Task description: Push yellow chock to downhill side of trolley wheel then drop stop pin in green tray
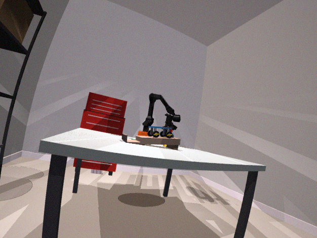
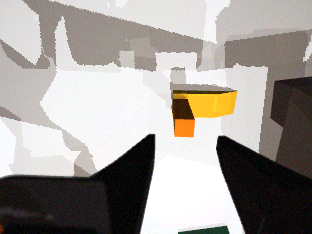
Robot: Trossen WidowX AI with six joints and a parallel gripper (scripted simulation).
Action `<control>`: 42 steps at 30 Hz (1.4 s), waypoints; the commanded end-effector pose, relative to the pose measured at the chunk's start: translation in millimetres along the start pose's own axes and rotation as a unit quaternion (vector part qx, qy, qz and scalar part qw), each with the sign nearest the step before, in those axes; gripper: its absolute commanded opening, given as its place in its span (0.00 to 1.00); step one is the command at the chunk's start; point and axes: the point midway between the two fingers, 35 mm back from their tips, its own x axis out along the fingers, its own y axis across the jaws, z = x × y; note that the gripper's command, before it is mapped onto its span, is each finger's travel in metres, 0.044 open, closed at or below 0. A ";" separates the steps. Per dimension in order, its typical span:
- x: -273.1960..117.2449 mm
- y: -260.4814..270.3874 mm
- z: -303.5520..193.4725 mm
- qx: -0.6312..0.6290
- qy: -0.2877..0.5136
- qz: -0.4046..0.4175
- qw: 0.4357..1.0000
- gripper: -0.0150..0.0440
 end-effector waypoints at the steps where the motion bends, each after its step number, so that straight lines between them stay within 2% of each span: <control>1: 3.7 -0.5 -0.7 0.001 0.002 -0.001 1.000 0.58; 42: 58.6 -0.3 -1.2 0.001 0.002 -0.001 1.000 0.58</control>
